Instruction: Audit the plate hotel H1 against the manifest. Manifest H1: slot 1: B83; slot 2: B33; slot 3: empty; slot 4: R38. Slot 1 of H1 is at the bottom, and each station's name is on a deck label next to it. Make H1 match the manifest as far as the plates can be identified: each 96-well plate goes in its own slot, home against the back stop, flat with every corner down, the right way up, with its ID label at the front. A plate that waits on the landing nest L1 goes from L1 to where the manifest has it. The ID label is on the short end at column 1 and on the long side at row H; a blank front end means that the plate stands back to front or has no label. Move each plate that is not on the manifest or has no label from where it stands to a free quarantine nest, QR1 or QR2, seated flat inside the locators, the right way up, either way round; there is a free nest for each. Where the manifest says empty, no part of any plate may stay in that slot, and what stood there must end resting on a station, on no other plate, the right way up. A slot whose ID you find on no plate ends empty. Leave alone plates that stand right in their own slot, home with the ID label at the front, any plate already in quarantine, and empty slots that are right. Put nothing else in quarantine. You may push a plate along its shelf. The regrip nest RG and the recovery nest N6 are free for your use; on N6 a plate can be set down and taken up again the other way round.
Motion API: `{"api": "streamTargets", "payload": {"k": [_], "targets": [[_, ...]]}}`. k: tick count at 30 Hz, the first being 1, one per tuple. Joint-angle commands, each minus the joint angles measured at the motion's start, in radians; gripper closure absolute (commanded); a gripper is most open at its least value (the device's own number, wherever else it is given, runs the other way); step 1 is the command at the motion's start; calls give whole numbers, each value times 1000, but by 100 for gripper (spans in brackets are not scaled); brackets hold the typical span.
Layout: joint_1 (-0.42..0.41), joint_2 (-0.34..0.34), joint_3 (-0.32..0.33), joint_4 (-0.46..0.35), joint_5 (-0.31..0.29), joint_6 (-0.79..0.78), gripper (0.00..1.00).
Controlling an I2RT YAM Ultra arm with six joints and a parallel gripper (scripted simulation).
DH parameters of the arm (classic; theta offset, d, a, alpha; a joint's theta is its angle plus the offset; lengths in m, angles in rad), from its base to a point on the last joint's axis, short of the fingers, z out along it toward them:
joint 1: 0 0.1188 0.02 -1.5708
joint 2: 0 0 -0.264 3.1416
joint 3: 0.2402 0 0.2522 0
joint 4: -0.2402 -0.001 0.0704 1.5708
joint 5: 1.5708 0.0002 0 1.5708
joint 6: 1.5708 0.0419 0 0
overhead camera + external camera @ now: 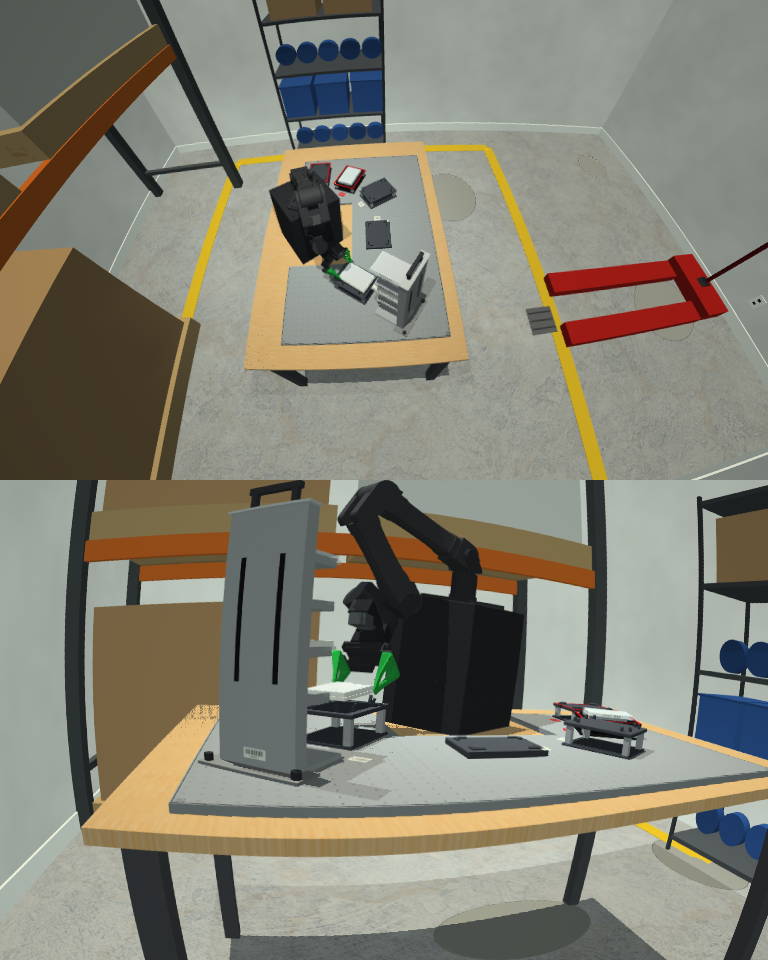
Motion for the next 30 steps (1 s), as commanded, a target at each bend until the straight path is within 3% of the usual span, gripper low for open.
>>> {"api": "streamTargets", "payload": {"k": [1, 30], "targets": [[-8, -13, 24, 34, -19, -5, 14], [-18, 77, 48, 72, -23, -10, 14]]}}
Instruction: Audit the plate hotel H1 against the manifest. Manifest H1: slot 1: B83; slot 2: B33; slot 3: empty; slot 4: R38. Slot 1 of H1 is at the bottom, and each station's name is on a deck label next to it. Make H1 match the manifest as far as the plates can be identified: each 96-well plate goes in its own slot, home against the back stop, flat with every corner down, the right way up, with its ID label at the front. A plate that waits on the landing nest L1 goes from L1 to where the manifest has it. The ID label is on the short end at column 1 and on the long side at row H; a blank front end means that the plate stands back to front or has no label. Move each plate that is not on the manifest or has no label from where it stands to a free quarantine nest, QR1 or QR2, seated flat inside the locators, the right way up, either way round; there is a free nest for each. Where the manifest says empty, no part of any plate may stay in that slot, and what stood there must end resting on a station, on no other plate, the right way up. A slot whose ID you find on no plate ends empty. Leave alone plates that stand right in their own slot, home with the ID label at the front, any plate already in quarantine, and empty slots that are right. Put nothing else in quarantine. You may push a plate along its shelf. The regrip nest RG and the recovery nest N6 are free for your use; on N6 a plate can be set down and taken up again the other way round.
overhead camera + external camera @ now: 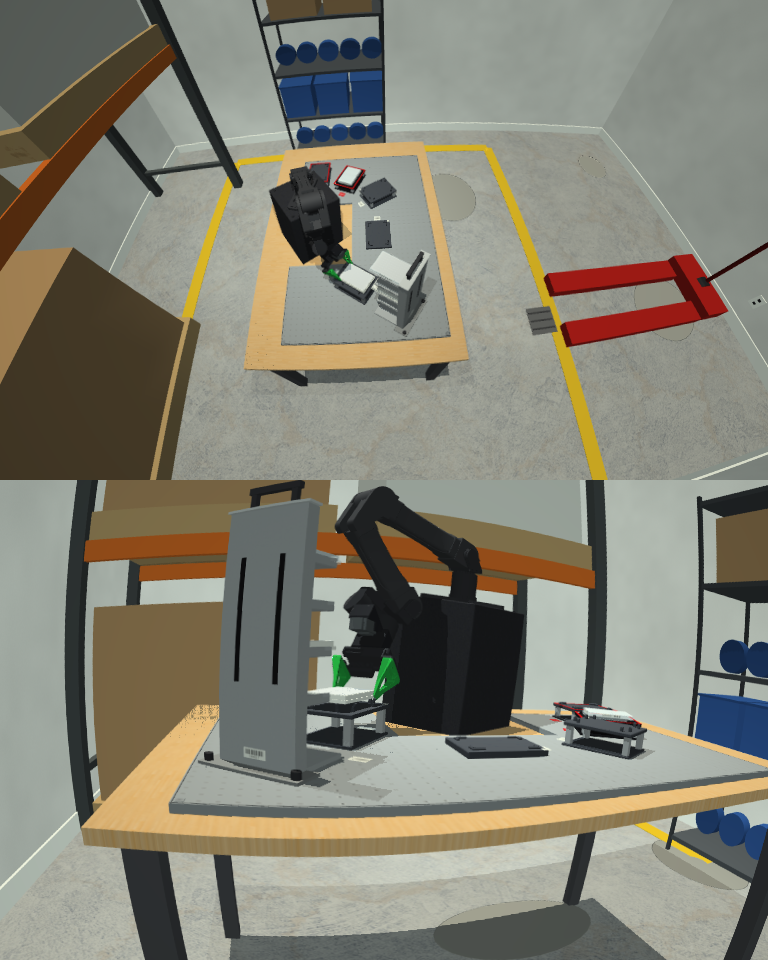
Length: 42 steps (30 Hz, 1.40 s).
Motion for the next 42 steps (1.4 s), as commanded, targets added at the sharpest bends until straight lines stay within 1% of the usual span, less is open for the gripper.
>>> {"api": "streamTargets", "payload": {"k": [1, 4, 5, 6, 8, 12, 15, 17, 19, 21, 22, 24, 25, 28, 29, 30, 42], "targets": [[-13, 14, 26, 22, -15, -4, 14], [-13, 17, 27, 23, -15, -4, 14], [-13, 6, 8, 26, -15, -3, 14], [-14, 24, 15, 27, -16, -5, 14], [-15, 30, 32, 30, -16, -6, 14], [-15, 37, 26, 32, -16, -6, 14], [-17, 47, 40, 27, -17, -9, 14], [-17, 52, 31, 35, -17, -9, 14], [-17, 57, 45, 25, -18, -10, 14], [-17, 57, 45, 25, -18, -10, 14], [-3, 40, 26, 34, -9, -3, 14], [-3, 40, 26, 34, -9, -3, 14], [-18, 67, 38, 44, -18, -11, 14], [-19, 74, 52, 30, -14, -11, 14], [-9, 56, 31, 40, -13, -6, 14], [-9, 56, 31, 40, -13, -6, 7], [-9, 56, 31, 40, -13, -6, 7]]}}
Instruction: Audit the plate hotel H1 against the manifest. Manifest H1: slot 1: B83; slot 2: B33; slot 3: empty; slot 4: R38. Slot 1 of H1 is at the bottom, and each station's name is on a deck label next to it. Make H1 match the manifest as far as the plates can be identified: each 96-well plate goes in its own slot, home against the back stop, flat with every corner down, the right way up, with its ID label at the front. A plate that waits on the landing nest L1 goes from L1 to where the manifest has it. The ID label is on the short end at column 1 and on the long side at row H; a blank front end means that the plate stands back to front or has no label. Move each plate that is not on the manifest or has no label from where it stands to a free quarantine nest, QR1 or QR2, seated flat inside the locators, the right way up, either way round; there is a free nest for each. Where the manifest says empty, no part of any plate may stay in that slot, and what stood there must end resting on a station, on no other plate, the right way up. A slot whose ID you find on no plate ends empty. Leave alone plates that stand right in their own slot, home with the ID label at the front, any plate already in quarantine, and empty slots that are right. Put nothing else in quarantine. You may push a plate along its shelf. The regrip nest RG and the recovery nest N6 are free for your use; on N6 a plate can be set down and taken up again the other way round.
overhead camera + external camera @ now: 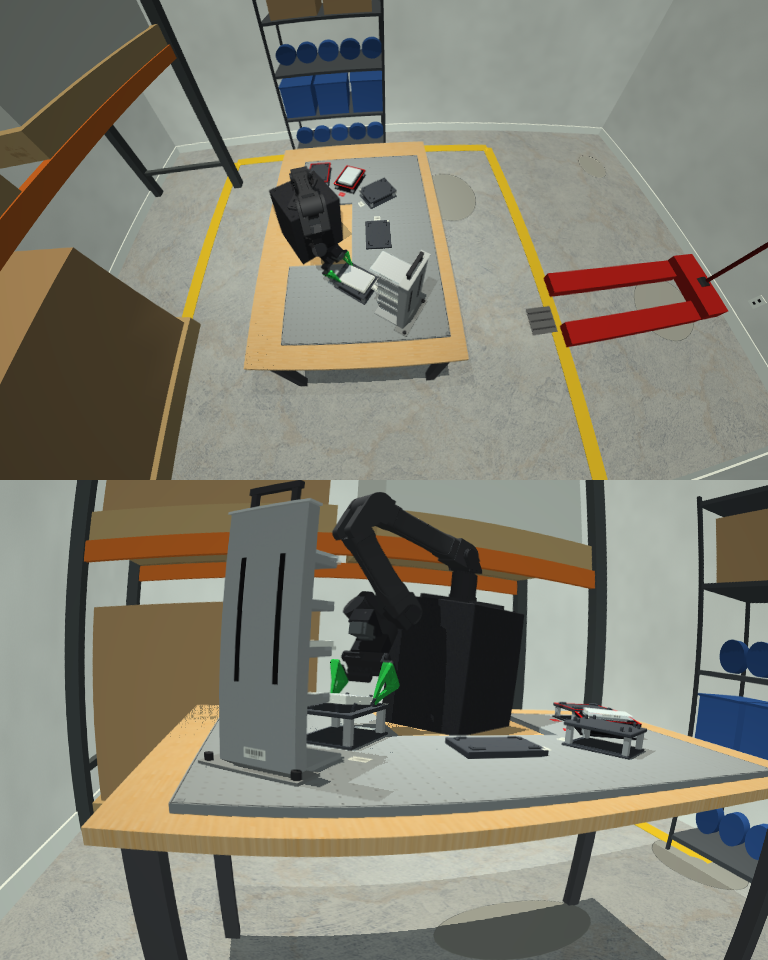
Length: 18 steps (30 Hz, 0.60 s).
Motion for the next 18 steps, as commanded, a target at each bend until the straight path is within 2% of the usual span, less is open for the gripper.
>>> {"api": "streamTargets", "payload": {"k": [1, 2, 3, 18], "targets": [[-3, -2, -2, -3, -2, -2, 7], [-3, -2, -2, -3, -2, -2, 7], [-3, -2, -2, -3, -2, -2, 0], [0, -5, -1, 7, 5, 0, 0]]}}
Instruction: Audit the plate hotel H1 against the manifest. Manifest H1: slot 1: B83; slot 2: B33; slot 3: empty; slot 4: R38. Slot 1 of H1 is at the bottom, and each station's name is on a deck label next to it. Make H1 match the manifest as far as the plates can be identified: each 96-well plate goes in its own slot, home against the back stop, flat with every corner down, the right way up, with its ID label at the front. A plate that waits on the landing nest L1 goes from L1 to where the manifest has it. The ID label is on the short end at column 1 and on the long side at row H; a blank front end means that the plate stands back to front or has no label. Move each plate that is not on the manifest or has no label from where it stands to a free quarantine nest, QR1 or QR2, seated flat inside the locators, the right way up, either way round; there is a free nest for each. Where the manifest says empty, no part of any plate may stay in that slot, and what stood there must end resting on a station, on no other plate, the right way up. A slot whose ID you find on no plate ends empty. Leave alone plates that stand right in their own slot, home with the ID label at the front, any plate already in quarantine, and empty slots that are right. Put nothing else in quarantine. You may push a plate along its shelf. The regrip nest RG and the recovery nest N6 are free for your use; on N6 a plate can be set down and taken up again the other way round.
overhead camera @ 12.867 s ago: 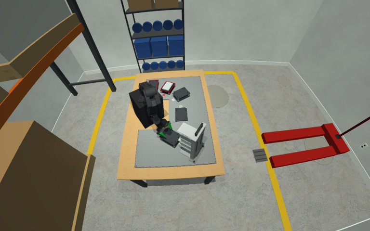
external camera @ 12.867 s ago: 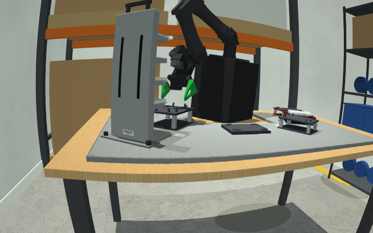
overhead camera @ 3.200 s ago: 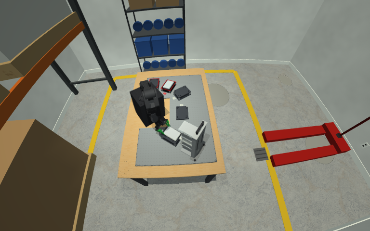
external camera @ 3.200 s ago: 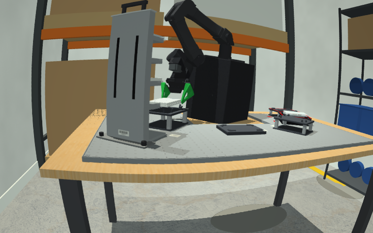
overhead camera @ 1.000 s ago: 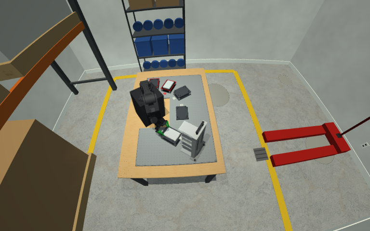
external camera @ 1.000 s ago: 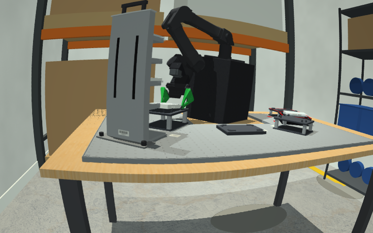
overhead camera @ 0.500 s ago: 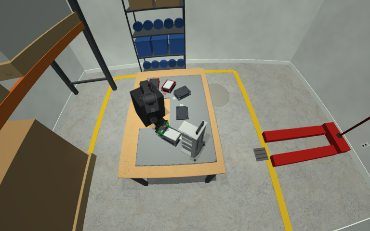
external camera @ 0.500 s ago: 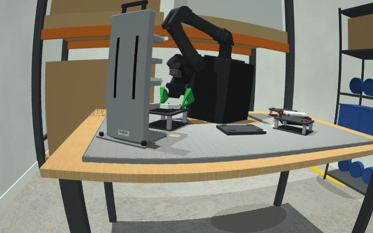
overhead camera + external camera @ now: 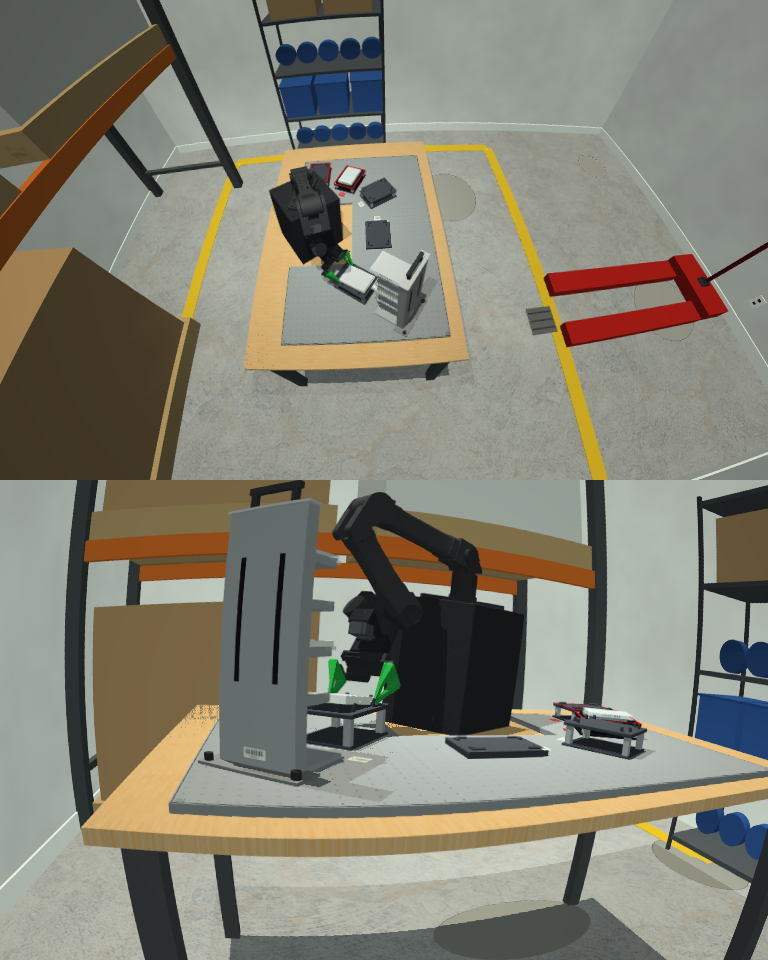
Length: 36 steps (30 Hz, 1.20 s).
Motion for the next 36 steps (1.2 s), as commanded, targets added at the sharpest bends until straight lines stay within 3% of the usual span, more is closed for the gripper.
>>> {"api": "streamTargets", "payload": {"k": [1, 34, 36], "targets": [[0, -5, -1, 3, -1, 0, 0], [0, -5, -1, 3, -1, 0, 0], [-11, -65, -39, -30, -9, -9, 0]]}}
